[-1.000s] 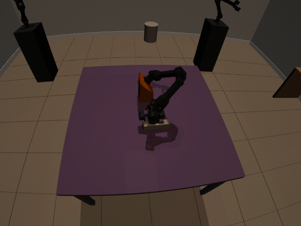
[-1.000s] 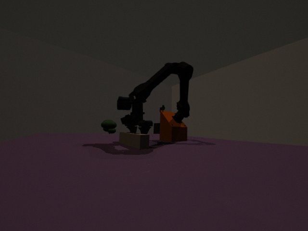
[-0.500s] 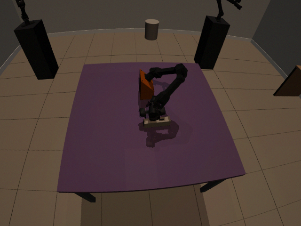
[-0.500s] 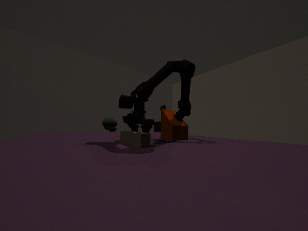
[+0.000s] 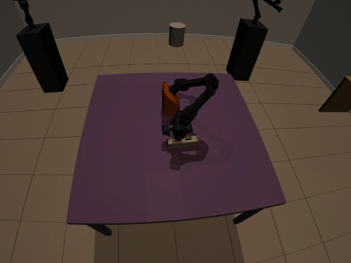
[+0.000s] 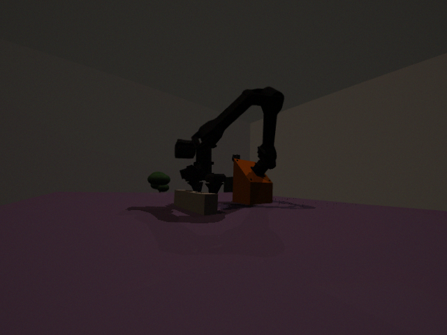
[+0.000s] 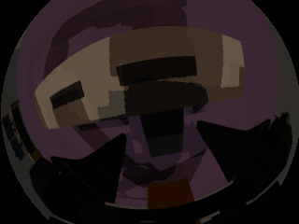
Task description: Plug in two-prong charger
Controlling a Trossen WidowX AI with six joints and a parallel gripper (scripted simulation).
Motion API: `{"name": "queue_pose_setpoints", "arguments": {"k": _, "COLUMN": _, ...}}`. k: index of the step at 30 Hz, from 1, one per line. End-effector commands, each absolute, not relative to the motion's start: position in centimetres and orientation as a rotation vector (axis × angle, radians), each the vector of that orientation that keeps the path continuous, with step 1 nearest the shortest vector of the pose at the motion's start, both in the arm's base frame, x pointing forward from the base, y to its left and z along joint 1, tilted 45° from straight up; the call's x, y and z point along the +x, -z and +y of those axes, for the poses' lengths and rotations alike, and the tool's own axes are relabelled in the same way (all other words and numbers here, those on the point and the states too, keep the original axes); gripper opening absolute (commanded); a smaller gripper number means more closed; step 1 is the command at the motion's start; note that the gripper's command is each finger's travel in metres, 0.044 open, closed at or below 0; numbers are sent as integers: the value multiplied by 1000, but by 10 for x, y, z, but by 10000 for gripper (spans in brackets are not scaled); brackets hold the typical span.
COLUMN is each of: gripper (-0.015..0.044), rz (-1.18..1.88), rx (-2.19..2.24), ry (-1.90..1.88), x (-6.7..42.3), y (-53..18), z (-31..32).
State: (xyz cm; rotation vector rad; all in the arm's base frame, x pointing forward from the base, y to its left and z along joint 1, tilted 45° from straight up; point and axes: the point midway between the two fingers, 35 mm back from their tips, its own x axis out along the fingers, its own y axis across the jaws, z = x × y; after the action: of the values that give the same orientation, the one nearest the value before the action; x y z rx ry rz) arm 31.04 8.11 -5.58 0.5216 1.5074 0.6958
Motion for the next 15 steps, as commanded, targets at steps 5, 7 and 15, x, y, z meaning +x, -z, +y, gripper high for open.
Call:
{"name": "queue_pose_setpoints", "arguments": {"k": 5, "gripper": 440, "rz": 1506, "rx": 520, "ry": -698, "x": 301, "y": 56, "z": 80}}
{"name": "queue_pose_setpoints", "arguments": {"k": 7, "gripper": 440, "rz": 1506, "rx": 520, "ry": -698, "x": 299, "y": 56, "z": 80}}
{"name": "queue_pose_setpoints", "arguments": {"k": 15, "gripper": 440, "rz": 1506, "rx": 520, "ry": -698, "x": 290, "y": 57, "z": 79}}
